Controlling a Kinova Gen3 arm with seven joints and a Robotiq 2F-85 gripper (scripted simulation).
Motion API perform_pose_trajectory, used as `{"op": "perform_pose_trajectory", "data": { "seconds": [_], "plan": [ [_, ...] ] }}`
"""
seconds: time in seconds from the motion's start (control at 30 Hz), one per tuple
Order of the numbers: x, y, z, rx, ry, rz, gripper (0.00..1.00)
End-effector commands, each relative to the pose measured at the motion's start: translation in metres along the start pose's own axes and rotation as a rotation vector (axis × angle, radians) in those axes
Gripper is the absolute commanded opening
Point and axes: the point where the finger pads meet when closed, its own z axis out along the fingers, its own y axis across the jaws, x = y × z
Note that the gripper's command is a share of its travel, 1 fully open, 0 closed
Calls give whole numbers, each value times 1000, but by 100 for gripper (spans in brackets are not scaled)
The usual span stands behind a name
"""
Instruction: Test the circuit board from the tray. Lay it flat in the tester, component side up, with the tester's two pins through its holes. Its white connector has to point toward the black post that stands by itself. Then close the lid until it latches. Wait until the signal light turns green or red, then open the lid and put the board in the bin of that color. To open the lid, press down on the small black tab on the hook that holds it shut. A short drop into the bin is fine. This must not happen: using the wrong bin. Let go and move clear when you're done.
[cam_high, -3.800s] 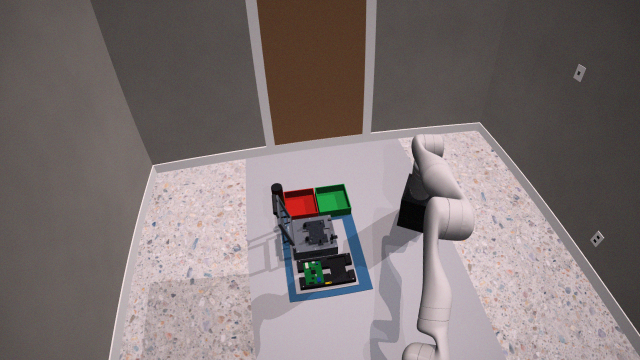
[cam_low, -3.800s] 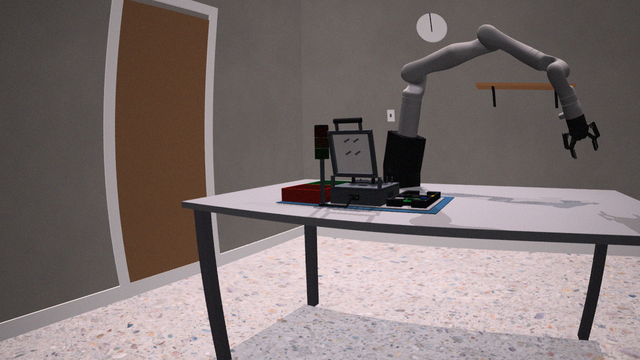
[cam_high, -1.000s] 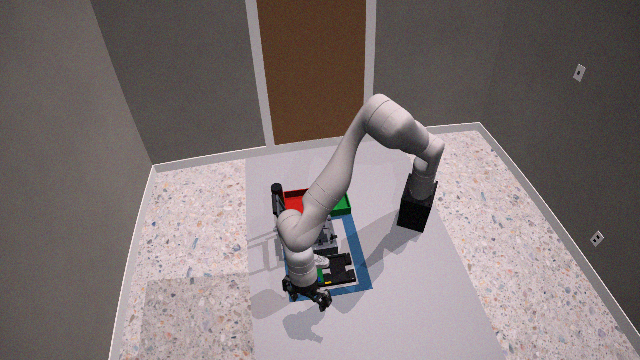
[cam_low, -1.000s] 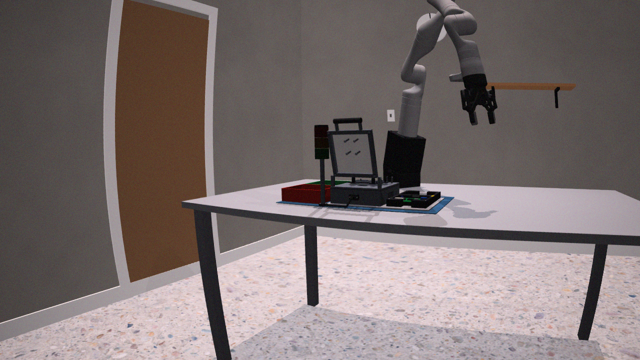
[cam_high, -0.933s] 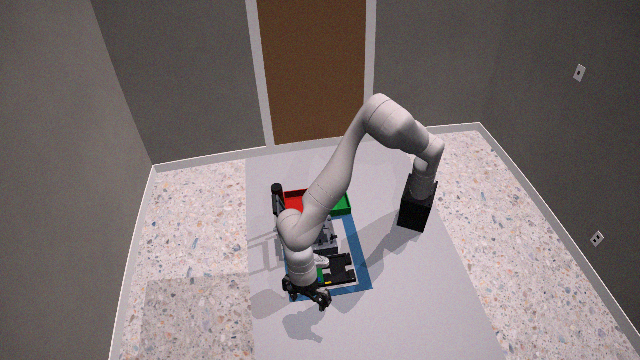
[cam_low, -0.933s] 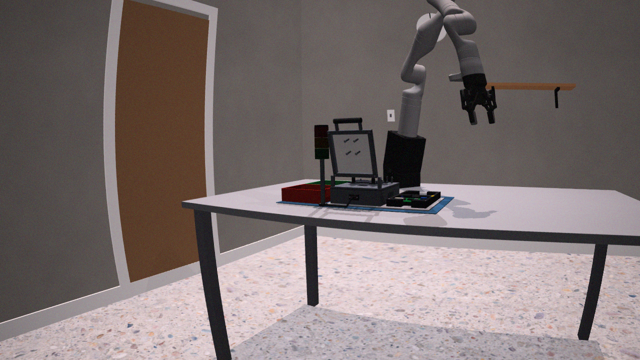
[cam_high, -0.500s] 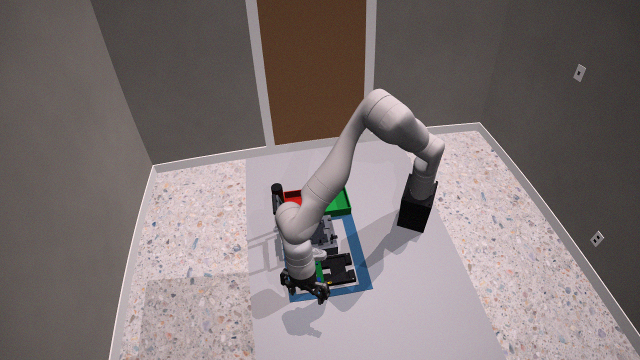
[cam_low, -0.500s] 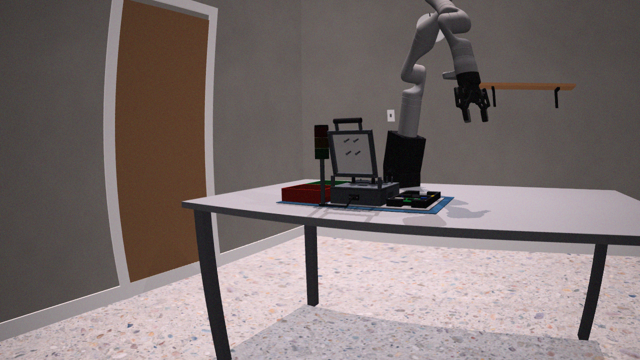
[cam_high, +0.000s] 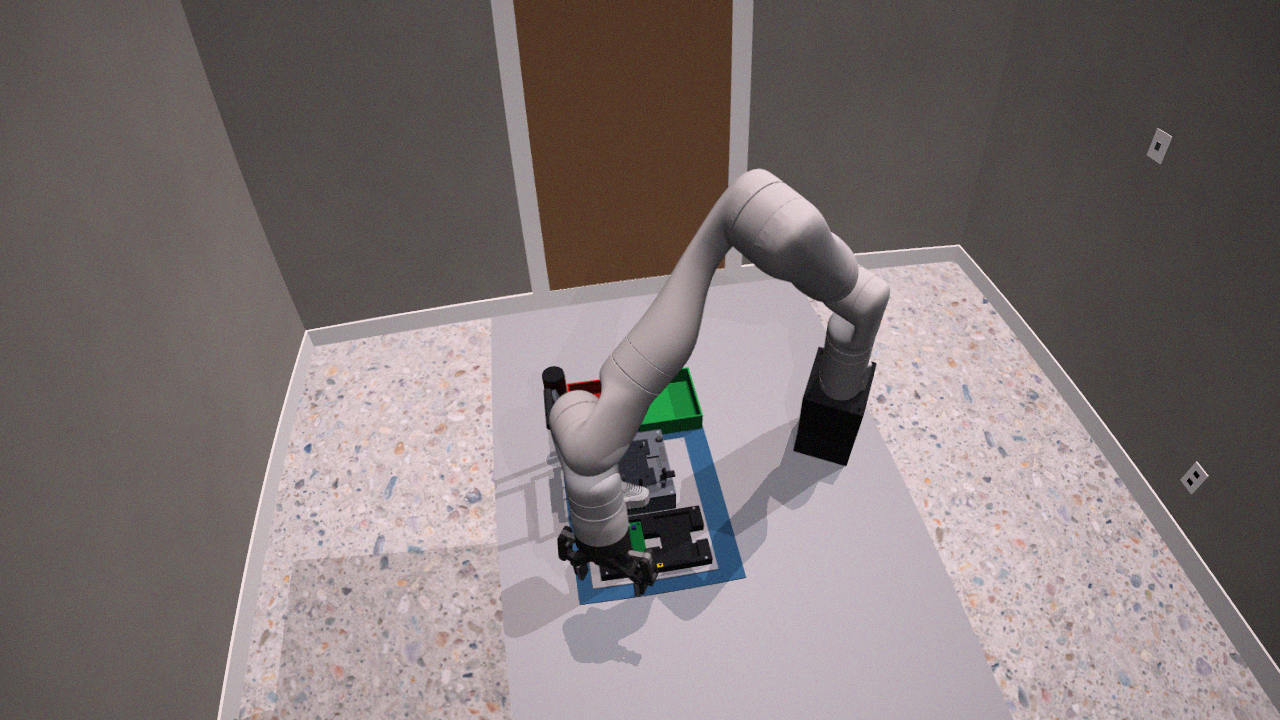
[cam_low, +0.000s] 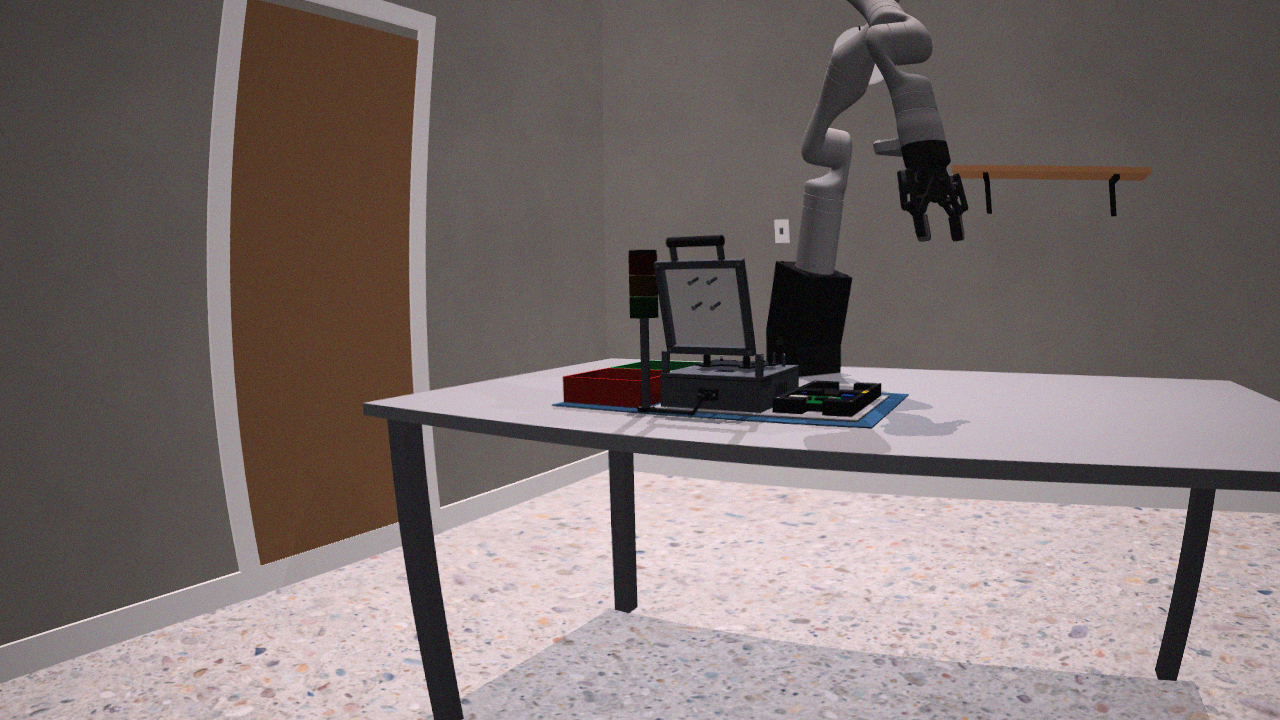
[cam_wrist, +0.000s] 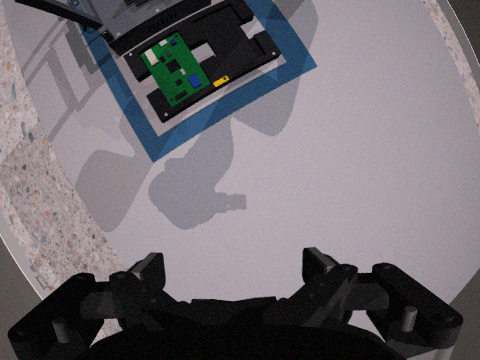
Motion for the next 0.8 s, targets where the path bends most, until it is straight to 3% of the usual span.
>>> {"op": "perform_pose_trajectory", "data": {
  "seconds": [0.0,0.77],
  "plan": [
    [1,-3,-3,4,-4,4,100],
    [25,-17,-15,14,9,-62,100]
  ]
}}
